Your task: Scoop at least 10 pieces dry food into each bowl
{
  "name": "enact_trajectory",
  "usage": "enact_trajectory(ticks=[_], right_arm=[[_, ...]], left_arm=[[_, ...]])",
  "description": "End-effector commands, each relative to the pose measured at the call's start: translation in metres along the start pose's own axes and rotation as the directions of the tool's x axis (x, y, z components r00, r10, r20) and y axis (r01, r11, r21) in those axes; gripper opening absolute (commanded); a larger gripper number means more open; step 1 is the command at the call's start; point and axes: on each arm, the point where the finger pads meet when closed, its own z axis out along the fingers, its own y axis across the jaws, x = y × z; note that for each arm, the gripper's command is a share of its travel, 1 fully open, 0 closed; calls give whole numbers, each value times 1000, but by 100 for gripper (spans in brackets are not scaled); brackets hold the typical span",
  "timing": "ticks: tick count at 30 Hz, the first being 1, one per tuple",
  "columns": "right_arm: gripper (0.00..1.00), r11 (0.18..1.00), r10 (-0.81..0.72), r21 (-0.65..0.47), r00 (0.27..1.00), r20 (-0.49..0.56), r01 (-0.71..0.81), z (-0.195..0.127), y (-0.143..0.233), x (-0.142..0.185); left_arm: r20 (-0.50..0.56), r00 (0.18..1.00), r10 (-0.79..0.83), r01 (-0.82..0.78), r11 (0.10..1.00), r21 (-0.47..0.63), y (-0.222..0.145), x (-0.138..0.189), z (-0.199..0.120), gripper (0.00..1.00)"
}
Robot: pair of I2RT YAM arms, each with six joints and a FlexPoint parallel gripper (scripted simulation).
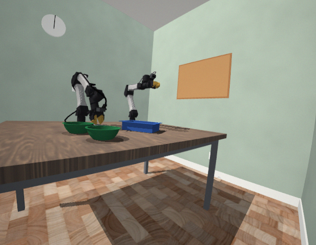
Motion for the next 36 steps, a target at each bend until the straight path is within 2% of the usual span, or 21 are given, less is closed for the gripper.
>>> enact_trajectory(ticks=[1,4,6,8,9,12,14,17,19,22,23,26,28,36], right_arm=[[35,1000,8,-1,1000,9,-8,-23,-2,-12],[35,1000,8,-1,1000,2,-8,-36,-2,-18],[35,1000,7,0,998,62,-7,-40,-2,-33],[35,1000,7,0,998,62,-7,-40,-2,-33],[35,1000,3,-2,1000,16,-3,-47,0,-23],[35,1000,7,-1,1000,3,-7,-58,-2,-24],[35,1000,7,0,999,50,-7,-55,-2,-36],[35,1000,8,-1,1000,6,-8,-46,-2,-17],[35,1000,8,-1,1000,5,-8,-46,-2,-16],[35,1000,0,-4,999,40,0,-46,0,-30],[35,1000,11,11,992,123,-13,-60,-5,-52],[35,1000,13,10,994,110,-14,-55,-5,-52],[35,1000,22,19,989,148,-25,-57,-8,-63],[35,996,58,37,936,348,-75,-84,-24,-117]], left_arm=[[6,1000,-6,6,1000,-5,0,-8,0,28],[6,1000,-6,6,1000,-5,0,-8,0,28],[6,1000,-6,6,1000,-5,0,-8,0,28],[6,1000,-6,6,1000,-5,0,-8,0,28],[6,1000,-6,6,1000,-5,0,-8,0,28],[6,1000,-6,6,1000,-5,0,-8,0,28],[6,1000,-6,6,1000,-5,0,-8,0,28],[6,1000,-6,6,1000,-5,0,-8,0,28],[6,1000,-6,6,1000,-5,0,-8,0,28],[6,1000,-6,6,1000,-5,0,-8,0,28],[8,1000,-6,6,1000,-4,0,-9,0,28],[0,1000,-5,5,1000,0,0,-4,-1,28],[11,1000,-8,8,1000,-2,0,-9,-1,28],[22,1000,-9,9,1000,4,0,-13,-4,28]])
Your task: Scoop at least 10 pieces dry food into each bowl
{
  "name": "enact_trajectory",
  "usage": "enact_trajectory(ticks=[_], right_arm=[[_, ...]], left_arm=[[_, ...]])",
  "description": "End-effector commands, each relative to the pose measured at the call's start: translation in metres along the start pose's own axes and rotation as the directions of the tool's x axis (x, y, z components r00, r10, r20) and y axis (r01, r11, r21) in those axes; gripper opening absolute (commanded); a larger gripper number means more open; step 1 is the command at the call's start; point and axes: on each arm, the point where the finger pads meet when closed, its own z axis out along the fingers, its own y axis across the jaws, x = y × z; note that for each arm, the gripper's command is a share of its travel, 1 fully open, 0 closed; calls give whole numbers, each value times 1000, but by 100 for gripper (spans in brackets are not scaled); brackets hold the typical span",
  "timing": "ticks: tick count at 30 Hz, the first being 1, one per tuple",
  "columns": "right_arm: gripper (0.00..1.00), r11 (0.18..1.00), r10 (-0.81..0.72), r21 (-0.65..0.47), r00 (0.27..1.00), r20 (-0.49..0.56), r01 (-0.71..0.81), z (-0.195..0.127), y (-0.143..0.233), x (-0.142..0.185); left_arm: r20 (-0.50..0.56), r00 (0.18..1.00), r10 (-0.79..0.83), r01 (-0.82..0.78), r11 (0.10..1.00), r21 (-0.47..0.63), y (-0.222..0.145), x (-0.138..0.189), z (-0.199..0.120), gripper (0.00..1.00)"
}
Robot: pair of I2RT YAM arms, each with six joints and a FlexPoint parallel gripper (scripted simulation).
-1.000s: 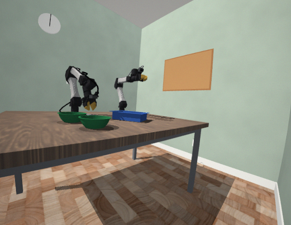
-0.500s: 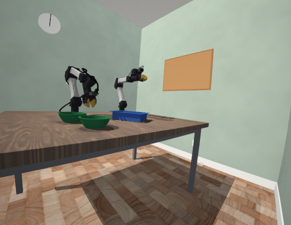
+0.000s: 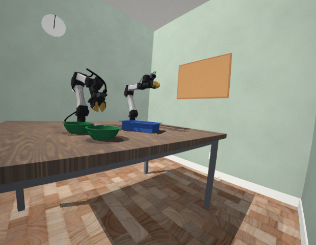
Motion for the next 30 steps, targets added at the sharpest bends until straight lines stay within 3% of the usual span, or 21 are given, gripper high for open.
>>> enact_trajectory(ticks=[1,11,18,23,30], right_arm=[[35,999,28,25,981,190,-33,-14,-11,-56],[35,996,46,49,928,370,-69,-40,-27,-107],[35,992,47,70,836,547,-101,-83,-42,-151],[35,990,47,82,808,588,-117,-90,-50,-166],[35,987,33,89,709,704,-134,-126,-61,-199]], left_arm=[[27,1000,-9,8,1000,7,0,-15,-6,28],[0,1000,-9,9,1000,3,1,-4,1,28],[27,1000,-9,9,1000,15,-3,-10,1,28],[-2,1000,-9,9,1000,11,-2,-2,0,28],[14,1000,-10,10,1000,3,2,-6,-2,28]])
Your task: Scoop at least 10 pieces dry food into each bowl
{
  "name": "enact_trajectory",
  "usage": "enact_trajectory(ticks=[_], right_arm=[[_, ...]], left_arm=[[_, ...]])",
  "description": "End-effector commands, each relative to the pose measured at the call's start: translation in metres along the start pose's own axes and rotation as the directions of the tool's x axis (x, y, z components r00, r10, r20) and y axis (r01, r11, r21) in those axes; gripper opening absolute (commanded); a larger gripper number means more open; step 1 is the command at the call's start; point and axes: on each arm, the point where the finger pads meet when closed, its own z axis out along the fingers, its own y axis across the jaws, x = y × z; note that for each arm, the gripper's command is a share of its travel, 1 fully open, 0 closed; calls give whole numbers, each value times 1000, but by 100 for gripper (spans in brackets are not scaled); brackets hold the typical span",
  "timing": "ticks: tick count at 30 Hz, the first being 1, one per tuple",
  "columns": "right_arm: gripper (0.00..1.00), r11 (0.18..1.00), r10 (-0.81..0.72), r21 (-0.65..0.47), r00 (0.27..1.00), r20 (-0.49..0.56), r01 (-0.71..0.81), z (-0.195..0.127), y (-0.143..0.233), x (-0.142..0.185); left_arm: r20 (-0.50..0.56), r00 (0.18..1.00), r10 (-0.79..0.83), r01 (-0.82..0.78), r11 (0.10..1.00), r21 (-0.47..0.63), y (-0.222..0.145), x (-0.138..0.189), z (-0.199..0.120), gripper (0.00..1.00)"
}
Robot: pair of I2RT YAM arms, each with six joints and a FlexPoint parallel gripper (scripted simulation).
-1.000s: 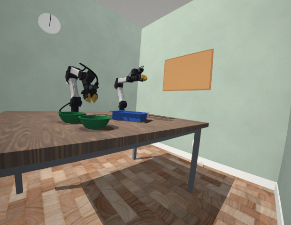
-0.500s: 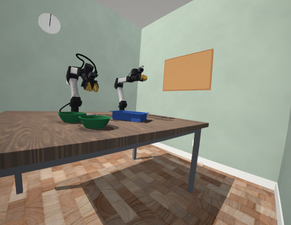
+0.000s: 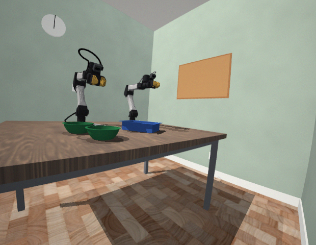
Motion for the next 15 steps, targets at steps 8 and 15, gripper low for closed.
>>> enact_trajectory(ticks=[8,15], right_arm=[[35,997,10,63,936,351,-34,-33,-26,-111],[35,997,6,67,920,391,-35,-35,-31,-126]], left_arm=[[20,1000,-9,9,1000,6,0,-7,-7,28],[-25,1000,-8,8,1000,-2,3,8,3,28]])
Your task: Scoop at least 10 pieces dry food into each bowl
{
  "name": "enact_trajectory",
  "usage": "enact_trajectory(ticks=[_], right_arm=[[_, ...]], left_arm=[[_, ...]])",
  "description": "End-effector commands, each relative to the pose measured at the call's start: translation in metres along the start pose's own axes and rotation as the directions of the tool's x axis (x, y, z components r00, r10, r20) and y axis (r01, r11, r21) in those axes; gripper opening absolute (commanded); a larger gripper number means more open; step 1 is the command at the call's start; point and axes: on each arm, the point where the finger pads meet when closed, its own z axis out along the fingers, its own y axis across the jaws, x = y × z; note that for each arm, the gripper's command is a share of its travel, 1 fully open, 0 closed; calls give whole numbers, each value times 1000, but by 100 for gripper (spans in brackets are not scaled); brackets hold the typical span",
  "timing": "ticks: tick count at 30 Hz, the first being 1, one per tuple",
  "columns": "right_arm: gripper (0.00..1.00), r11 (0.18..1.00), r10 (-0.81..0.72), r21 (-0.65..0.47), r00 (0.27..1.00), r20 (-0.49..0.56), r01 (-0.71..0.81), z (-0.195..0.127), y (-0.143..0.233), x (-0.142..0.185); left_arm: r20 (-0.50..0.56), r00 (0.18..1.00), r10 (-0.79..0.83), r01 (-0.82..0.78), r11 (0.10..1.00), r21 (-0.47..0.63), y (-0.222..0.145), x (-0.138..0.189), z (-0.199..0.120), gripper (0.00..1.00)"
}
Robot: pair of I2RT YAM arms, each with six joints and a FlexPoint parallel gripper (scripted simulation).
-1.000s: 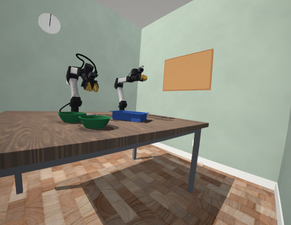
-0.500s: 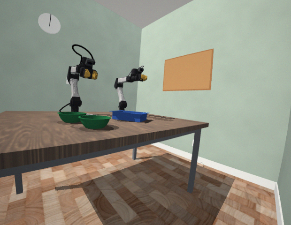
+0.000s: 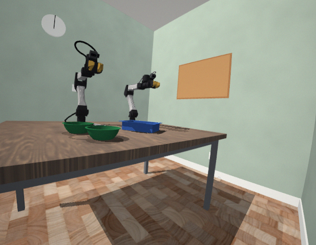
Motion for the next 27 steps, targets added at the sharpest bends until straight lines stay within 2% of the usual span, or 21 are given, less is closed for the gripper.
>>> enact_trajectory(ticks=[1,4,7,27], right_arm=[[35,1000,10,0,994,107,-11,0,-3,-37],[35,1000,11,-19,997,70,-10,1,5,-26],[35,1000,10,-8,994,113,-9,-5,1,-42],[35,1000,5,-4,995,101,-5,-4,0,-36]], left_arm=[[-11,1000,-8,7,1000,-3,3,3,0,28],[-21,1000,-7,8,1000,5,0,7,1,28],[-20,1000,-7,7,1000,5,0,6,1,28],[1,1000,-5,5,1000,3,0,-1,-1,28]])
